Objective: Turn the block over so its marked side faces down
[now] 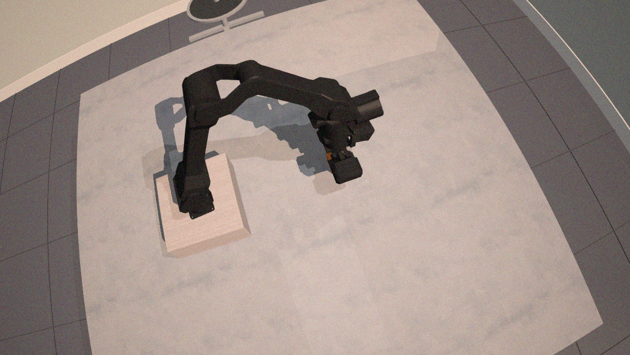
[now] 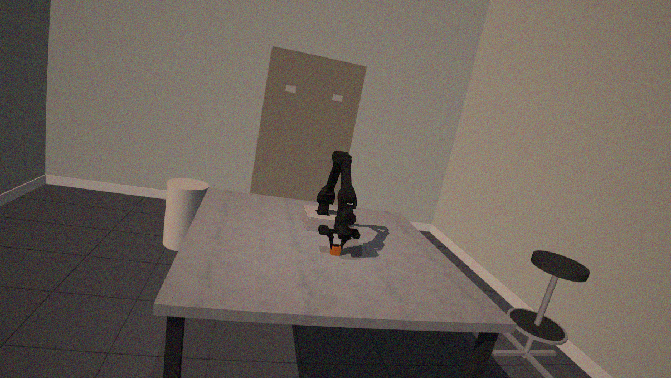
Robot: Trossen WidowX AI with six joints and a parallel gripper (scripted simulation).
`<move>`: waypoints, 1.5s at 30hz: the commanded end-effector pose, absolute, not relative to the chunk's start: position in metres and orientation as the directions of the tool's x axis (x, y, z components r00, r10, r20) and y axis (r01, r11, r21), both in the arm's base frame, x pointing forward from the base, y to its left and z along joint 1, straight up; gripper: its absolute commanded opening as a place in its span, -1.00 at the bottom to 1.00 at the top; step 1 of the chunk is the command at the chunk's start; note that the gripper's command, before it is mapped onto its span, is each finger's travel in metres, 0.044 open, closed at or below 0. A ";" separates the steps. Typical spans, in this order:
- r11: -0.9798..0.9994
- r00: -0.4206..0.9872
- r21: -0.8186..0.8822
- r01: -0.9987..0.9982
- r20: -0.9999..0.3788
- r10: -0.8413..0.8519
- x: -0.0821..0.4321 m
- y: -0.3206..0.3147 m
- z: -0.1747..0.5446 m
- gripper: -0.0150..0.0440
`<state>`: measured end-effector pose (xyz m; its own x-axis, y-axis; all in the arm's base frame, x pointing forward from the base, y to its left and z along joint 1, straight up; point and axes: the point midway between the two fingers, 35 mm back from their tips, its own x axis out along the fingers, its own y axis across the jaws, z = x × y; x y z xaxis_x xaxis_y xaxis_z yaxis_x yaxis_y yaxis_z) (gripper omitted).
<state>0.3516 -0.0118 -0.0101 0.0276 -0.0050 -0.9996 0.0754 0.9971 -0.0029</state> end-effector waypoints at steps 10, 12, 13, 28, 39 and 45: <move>0.997 0.024 0.002 0.079 -1.000 0.000 0.351 -0.011 -0.012 -0.18; 0.997 0.024 0.002 0.079 -1.000 0.000 0.351 -0.011 -0.012 -0.23; 0.997 0.024 0.002 0.079 -1.000 0.000 0.351 -0.011 -0.012 -0.25; 0.997 0.047 0.002 0.078 -0.999 -0.002 0.351 -0.011 0.017 -0.49; 0.997 0.218 0.000 0.074 -0.976 -0.016 0.352 -0.011 0.010 -0.49; 0.997 0.309 0.000 0.075 -0.951 -0.023 0.352 -0.011 0.008 -0.49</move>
